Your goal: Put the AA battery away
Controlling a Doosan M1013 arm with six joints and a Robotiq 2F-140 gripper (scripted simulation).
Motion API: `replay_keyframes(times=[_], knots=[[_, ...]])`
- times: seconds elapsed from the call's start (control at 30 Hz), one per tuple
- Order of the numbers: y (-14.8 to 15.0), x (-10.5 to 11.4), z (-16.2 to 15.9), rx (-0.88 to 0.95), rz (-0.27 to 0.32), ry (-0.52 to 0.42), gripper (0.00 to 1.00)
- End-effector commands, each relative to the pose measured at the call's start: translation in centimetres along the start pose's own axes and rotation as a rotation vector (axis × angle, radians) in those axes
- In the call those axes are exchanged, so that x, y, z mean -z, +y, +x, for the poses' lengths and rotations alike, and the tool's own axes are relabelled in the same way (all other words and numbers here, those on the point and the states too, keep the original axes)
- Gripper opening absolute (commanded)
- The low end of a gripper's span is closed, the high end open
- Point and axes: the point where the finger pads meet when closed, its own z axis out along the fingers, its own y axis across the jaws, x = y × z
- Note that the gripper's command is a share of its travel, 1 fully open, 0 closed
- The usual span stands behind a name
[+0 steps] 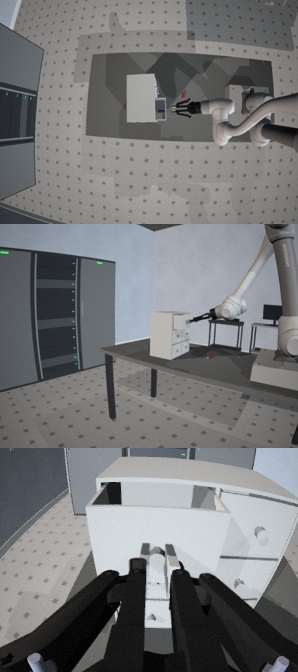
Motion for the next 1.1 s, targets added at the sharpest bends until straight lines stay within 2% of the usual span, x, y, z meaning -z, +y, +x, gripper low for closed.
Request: replay_keyframes(times=[0.0, 0.43, 0.7, 1.07], knots=[[0.0, 0.0, 0.0, 0.000, 0.000, 0.000, 0.08], [0.0, 0.0, 0.0, 0.000, 0.000, 0.000, 0.20], [0.0, 0.2, -0.1, 0.000, 0.000, 0.000, 0.20], [0.0, 3.7, -1.4, 0.000, 0.000, 0.000, 0.20]])
